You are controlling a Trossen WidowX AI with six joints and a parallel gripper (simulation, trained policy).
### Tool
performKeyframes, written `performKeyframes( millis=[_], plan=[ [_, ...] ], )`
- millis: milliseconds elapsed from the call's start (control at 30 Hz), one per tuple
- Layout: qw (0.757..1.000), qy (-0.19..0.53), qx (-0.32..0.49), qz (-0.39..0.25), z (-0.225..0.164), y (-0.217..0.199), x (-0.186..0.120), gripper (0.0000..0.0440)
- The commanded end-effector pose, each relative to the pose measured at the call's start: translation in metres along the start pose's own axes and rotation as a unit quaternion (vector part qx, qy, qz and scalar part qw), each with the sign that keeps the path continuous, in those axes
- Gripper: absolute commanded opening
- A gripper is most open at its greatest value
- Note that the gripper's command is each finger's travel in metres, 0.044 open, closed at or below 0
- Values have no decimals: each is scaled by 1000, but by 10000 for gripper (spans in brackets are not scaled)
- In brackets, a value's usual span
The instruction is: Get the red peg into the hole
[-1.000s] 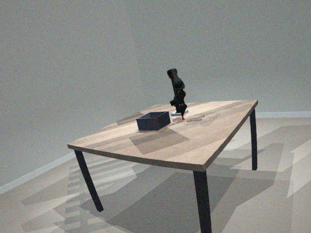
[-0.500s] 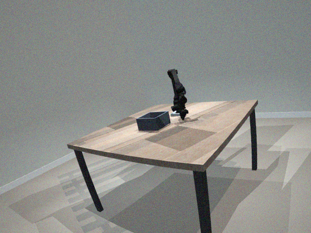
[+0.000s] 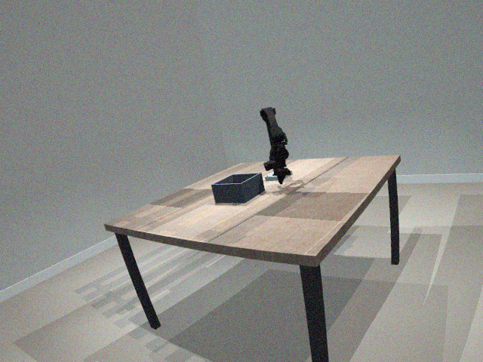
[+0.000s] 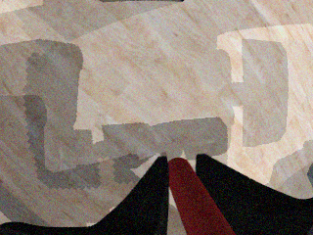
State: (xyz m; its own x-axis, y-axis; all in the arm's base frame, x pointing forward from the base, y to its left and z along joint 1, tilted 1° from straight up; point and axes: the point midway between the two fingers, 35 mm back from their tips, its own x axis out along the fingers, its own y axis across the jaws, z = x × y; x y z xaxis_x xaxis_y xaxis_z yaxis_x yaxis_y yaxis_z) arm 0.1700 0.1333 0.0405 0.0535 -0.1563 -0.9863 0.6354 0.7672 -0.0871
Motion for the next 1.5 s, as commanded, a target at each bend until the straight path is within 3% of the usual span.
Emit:
performKeyframes(
  millis=[0, 367, 667, 1033, 1467],
  plan=[
    [1000, -19, -2, 15, 12, 4, -21, 0],
    [996, -61, 37, 48, 49, 7, -77, 0],
    [989, -91, 99, 57, 88, 4, -93, 0],
    [979, -121, 156, 57, 142, -2, -93, 0],
    [976, -132, 168, 47, 200, -12, -68, 0]
  ],
)
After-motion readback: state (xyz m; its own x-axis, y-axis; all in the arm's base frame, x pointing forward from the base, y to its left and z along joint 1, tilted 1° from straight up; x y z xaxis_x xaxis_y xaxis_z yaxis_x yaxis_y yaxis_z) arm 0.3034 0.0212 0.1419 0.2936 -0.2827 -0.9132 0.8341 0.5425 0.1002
